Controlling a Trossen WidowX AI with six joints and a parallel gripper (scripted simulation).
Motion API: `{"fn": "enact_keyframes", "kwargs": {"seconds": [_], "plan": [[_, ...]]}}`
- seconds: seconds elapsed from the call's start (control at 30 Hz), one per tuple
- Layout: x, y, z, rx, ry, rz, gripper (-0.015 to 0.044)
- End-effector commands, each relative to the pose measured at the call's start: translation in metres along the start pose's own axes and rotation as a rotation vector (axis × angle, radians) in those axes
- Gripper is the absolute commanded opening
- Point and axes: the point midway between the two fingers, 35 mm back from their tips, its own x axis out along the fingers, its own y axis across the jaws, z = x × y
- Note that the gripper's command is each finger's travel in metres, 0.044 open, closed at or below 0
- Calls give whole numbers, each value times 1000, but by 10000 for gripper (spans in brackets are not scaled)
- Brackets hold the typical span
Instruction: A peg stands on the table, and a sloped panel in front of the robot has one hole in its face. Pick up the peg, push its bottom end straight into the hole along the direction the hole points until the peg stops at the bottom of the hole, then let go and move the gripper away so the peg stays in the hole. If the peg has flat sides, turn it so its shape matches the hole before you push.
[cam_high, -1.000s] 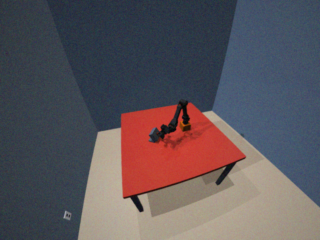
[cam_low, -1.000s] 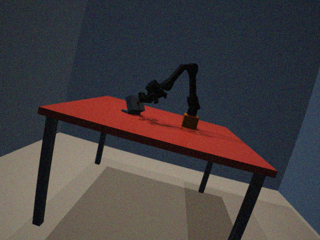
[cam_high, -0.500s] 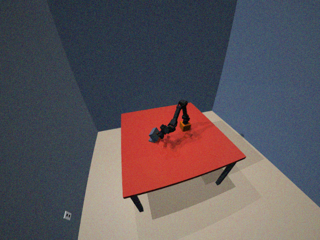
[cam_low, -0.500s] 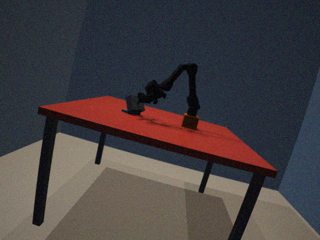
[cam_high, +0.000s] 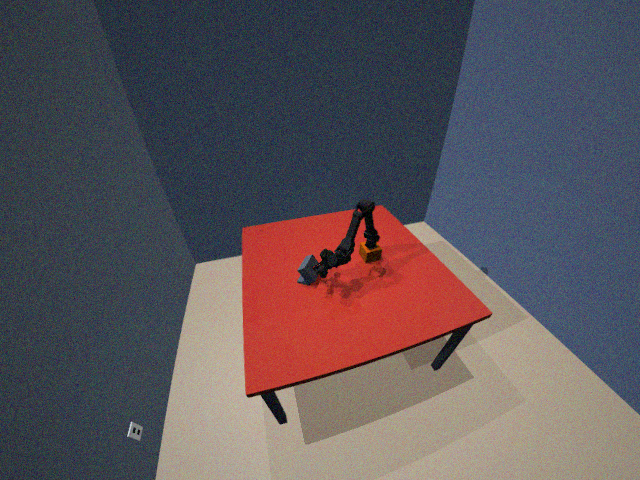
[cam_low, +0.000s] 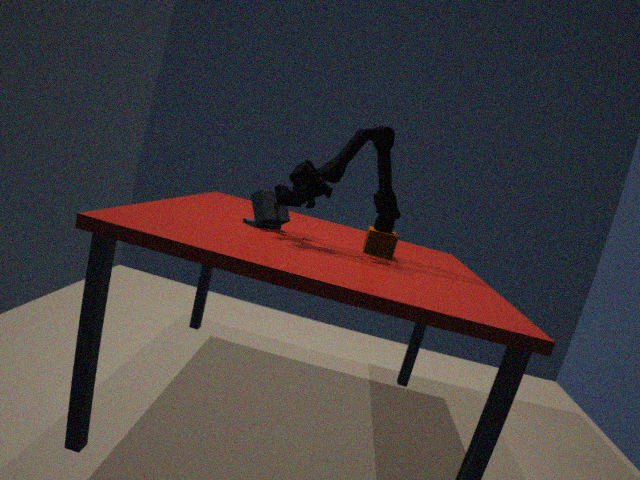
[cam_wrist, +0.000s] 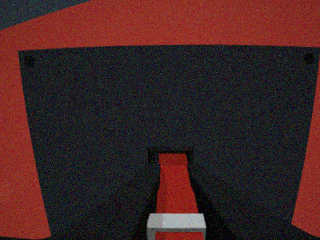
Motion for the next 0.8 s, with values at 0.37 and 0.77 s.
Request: {"fn": "enact_keyframes", "kwargs": {"seconds": [0.37, 0.77], "plan": [[-1, 0, 0, 0, 0, 0, 368], [-18, 3, -2, -2, 11, -3, 440]]}}
